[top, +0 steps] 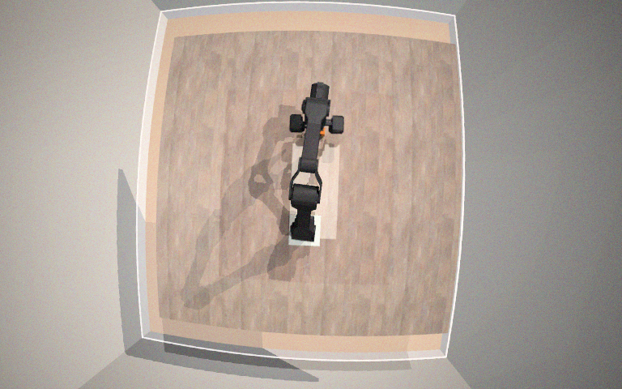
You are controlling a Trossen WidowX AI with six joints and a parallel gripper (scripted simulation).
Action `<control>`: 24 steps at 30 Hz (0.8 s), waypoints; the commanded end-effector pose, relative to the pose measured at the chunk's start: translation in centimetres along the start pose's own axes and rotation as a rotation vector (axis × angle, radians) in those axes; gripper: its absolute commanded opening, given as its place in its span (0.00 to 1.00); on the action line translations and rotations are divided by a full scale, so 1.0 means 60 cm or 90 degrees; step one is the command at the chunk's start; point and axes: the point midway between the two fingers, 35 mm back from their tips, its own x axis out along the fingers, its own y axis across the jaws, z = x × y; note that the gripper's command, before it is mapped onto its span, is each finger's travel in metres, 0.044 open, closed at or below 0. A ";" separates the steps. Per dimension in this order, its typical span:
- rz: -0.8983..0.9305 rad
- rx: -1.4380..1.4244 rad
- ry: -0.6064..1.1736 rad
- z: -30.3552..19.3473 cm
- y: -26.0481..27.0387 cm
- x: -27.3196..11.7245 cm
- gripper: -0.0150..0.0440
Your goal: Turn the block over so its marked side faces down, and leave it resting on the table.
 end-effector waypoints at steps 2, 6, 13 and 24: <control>-0.002 0.004 0.005 -0.002 0.000 0.016 1.00; -0.002 0.004 0.005 -0.002 0.000 0.027 1.00; -0.002 0.004 0.005 -0.003 -0.001 0.046 1.00; -0.002 0.004 0.005 -0.003 0.000 0.053 0.72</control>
